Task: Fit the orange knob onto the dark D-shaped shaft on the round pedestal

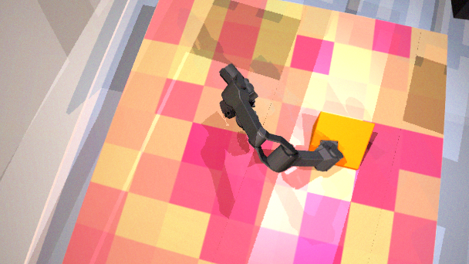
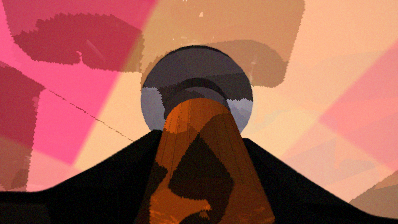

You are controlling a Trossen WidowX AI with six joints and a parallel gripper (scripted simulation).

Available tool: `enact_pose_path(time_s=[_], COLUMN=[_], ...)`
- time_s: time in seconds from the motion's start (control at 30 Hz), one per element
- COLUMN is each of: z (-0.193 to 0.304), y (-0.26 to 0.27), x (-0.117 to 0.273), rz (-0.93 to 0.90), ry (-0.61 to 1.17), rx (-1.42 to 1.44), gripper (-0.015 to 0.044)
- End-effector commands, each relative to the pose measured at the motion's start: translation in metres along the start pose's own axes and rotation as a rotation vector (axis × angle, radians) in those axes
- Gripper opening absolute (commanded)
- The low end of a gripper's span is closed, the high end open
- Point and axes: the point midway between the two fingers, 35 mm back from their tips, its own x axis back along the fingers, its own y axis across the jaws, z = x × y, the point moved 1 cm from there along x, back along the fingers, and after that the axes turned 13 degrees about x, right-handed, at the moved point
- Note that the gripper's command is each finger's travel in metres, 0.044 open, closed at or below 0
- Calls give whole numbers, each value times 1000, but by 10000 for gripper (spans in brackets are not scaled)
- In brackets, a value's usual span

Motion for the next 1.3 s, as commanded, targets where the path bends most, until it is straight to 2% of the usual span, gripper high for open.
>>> enact_pose_path(time_s=[0.0, 1.27], z=[2, 2], y=[1, 1], x=[0, 0], rz=[-1, -1], ry=[-1, -1], rx=[-4, -4], gripper=[0, 0])
